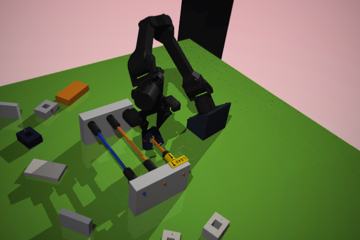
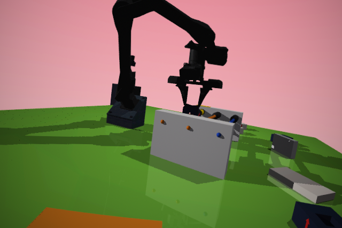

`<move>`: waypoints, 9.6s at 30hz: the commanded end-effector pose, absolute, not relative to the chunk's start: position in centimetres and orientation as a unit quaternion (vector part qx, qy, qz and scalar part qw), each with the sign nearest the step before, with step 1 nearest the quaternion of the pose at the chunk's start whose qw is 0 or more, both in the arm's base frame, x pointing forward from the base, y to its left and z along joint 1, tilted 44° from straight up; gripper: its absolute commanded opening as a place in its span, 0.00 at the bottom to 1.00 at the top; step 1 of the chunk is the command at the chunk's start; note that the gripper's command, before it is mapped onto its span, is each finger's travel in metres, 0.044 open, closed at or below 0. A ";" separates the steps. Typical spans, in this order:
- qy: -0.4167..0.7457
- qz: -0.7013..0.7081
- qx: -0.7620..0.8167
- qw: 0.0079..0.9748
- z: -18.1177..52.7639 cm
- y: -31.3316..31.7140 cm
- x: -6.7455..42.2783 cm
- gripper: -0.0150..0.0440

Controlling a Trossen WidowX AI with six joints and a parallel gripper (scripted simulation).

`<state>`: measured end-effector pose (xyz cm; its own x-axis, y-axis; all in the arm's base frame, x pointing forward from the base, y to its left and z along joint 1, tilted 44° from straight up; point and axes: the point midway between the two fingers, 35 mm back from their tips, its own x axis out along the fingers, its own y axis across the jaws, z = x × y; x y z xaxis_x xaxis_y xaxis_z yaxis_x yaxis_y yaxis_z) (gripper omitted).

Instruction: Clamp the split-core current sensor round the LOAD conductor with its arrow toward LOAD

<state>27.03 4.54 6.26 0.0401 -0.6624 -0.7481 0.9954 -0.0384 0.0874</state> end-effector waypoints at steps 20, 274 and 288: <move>0.257 -0.643 0.324 0.644 6.3 4.5 27.0 0.25; 0.258 -0.674 0.315 0.616 2.4 1.2 27.8 0.68; 0.259 -0.673 0.315 0.617 2.4 1.2 27.8 0.57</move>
<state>27.78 1.20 2.36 -0.0413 -0.6678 -0.7432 0.9937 -0.1051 0.0392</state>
